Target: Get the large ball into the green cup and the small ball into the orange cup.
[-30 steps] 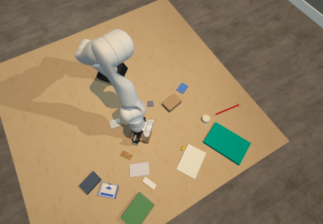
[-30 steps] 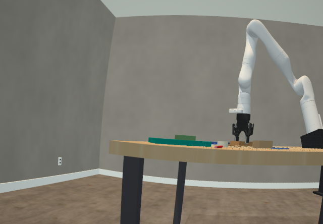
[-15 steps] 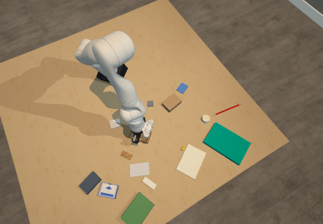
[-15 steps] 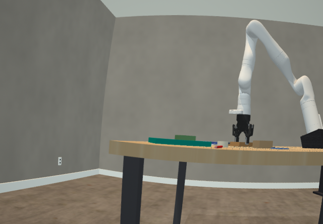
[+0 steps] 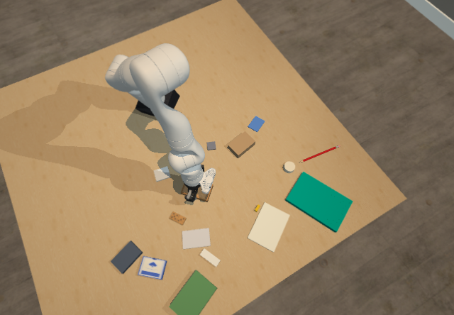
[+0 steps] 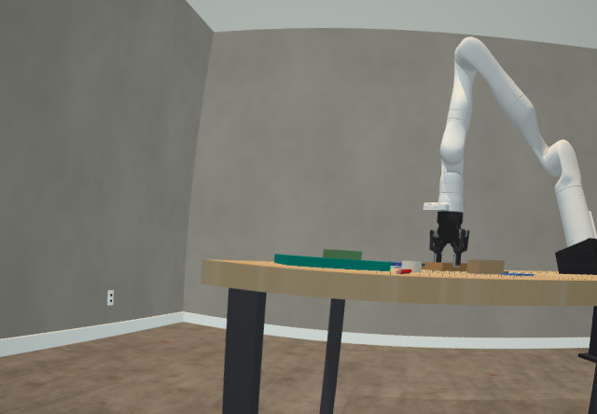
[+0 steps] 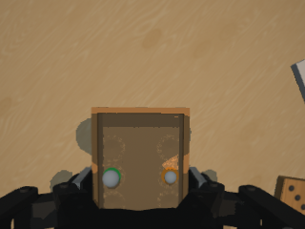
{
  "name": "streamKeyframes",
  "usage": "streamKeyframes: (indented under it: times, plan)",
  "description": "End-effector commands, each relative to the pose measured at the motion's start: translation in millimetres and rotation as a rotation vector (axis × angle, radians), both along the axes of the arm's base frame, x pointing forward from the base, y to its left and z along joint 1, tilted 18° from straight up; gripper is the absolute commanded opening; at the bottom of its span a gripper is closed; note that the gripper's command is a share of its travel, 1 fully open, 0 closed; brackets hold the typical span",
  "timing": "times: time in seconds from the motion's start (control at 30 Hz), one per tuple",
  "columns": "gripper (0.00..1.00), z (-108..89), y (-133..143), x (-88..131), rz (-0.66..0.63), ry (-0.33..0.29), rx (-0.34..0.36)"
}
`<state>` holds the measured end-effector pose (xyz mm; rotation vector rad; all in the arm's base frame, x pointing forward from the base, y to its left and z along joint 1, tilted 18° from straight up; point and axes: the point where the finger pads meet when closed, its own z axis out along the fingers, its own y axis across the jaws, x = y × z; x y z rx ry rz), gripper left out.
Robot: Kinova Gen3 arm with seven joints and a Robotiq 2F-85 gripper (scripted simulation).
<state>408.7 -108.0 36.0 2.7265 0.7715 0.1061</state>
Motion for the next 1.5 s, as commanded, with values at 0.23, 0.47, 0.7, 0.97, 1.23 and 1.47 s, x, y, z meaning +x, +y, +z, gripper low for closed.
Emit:
streamKeyframes:
  times: [0.23, 0.47, 0.7, 0.97, 1.23, 1.47]
  plan:
    - [0.72, 0.5, 0.2, 0.4, 0.0, -0.001, 0.0]
    - [0.92, 0.5, 0.2, 0.4, 0.0, -0.001, 0.0]
    - [0.92, 0.5, 0.2, 0.4, 0.0, -0.001, 0.0]
    - [0.92, 0.5, 0.2, 0.4, 0.0, -0.001, 0.0]
    - [0.92, 0.5, 0.2, 0.4, 0.0, -0.001, 0.0]
    - [0.92, 0.5, 0.2, 0.4, 0.0, -0.001, 0.0]
